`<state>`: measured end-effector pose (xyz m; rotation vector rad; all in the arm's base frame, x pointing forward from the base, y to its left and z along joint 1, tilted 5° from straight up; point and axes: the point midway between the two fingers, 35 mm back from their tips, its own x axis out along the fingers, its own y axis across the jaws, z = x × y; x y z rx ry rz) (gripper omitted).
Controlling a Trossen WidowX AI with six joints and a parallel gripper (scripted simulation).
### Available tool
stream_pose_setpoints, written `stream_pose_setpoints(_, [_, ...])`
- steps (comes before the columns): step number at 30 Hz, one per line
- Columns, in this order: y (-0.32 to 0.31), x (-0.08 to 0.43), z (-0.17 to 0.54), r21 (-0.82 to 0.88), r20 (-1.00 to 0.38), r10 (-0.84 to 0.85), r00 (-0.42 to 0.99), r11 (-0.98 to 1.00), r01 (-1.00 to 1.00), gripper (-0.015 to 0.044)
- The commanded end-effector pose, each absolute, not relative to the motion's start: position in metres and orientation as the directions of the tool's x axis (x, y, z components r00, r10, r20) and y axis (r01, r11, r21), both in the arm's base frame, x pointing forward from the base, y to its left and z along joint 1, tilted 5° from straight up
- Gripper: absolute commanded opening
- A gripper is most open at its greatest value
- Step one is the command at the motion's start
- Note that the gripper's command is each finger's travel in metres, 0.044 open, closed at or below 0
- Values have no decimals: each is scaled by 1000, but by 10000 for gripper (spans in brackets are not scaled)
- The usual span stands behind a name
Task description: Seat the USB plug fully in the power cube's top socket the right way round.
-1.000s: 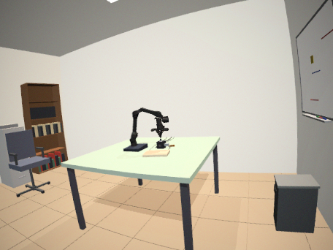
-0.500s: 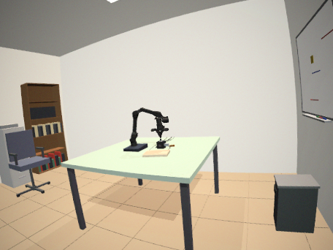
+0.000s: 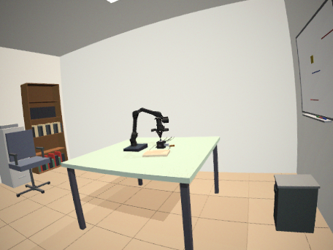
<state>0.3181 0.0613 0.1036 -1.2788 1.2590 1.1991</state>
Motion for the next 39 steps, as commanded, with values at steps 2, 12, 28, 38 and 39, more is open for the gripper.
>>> stream_pose_setpoints(2, [61, 318, 103, 9, -997, -75, -7, -23, -1000, 0])
stream_pose_setpoints(12, [61, 318, 101, 9, -997, -75, -7, -23, -1000, 0])
stream_pose_setpoints(28, [61, 318, 100, 9, -997, -75, -7, -23, -1000, 0])
stream_pose_setpoints(38, [61, 318, 98, 9, -997, -75, -7, -23, -1000, 0])
stream_pose_setpoints(39, [61, 318, 98, 9, -997, -75, -7, -23, -1000, 0])
